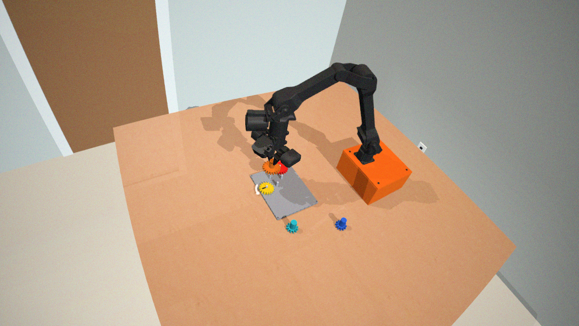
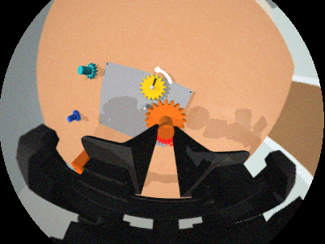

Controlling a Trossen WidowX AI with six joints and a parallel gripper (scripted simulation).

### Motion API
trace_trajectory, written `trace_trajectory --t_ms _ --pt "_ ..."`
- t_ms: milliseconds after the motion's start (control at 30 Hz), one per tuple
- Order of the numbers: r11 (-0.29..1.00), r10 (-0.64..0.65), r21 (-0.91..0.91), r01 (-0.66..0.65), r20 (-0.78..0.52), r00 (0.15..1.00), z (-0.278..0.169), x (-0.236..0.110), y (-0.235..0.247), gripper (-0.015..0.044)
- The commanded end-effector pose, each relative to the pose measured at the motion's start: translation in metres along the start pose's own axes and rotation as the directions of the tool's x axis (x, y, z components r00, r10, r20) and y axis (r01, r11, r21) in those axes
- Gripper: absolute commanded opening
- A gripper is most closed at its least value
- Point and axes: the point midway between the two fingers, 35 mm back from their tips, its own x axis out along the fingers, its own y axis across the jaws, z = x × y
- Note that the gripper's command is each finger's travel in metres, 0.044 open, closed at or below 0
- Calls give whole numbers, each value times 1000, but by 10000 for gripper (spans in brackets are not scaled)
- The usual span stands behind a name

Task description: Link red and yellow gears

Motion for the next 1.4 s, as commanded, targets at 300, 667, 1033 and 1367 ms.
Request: trace_trajectory --t_ms 300,667,1033,1367 --pt "999 -2 -45 1 -3 1000 0 4 0 0" --pt "990 -2 -139 1 -3 1000 -1 20 -1 0" --pt "1000 -1 -24 1 -3 1000 0 37 0 0" --pt "993 -1 116 2 -3 1000 -1 49 0 0"
